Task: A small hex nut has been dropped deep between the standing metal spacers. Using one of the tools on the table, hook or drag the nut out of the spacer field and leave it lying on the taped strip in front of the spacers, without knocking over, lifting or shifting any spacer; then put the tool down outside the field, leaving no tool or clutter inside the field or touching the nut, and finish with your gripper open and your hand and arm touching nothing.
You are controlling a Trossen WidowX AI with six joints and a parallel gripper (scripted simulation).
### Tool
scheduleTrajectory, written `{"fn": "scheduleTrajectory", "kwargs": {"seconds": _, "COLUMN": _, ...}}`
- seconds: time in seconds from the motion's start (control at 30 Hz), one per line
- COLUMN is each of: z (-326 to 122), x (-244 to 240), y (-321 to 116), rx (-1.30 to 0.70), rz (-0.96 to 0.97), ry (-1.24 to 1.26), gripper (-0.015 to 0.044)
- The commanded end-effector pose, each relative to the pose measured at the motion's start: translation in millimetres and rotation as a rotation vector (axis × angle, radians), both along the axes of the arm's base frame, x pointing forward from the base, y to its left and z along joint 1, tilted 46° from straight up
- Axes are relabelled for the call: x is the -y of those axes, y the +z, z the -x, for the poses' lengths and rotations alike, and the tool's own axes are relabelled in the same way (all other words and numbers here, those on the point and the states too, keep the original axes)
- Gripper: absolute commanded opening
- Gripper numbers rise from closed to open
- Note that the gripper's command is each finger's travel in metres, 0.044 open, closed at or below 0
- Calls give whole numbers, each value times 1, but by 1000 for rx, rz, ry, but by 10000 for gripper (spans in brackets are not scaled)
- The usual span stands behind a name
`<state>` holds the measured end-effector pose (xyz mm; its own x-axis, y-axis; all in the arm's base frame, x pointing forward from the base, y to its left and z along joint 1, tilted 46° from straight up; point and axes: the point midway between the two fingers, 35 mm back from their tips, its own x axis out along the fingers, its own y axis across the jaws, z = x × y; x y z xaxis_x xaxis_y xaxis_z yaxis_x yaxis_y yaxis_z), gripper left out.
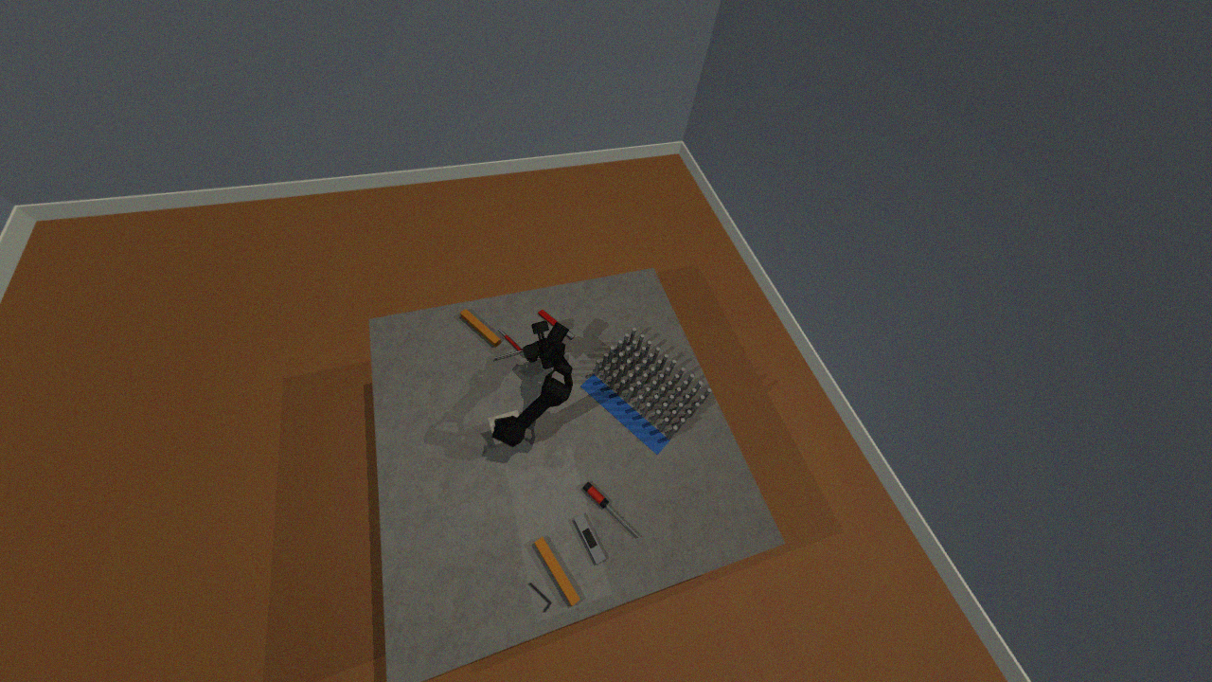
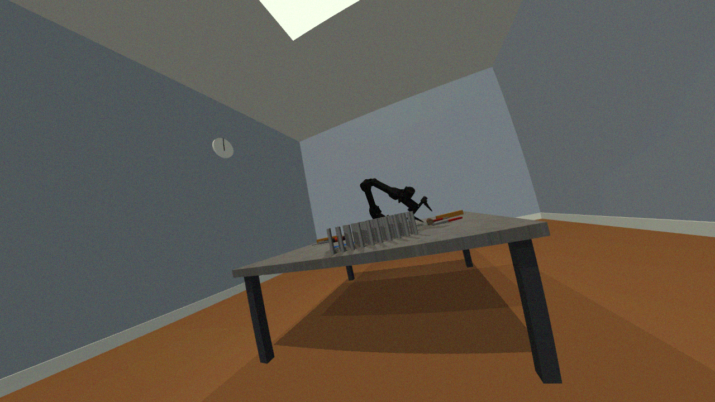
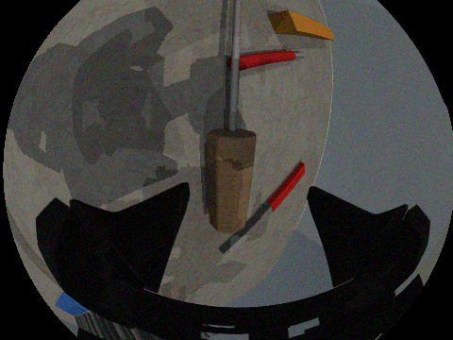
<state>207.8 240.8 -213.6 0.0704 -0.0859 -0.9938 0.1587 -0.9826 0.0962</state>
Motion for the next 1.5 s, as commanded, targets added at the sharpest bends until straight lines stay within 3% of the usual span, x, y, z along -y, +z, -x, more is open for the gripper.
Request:
{"fn": "scheduleTrajectory", "kwargs": {"seconds": 0.0, "z": 1, "x": -37, "y": 26, "rx": 11, "rz": -44, "ry": 10, "gripper": 440}}
{"fn": "scheduleTrajectory", "kwargs": {"seconds": 0.83, "z": 0, "x": -37, "y": 26, "rx": 8, "rz": -40, "ry": 8, "gripper": 440}}
{"fn": "scheduleTrajectory", "kwargs": {"seconds": 1.47, "z": -16, "x": -47, "y": 14, "rx": -291, "rz": 415, "ry": -125, "gripper": 440}}
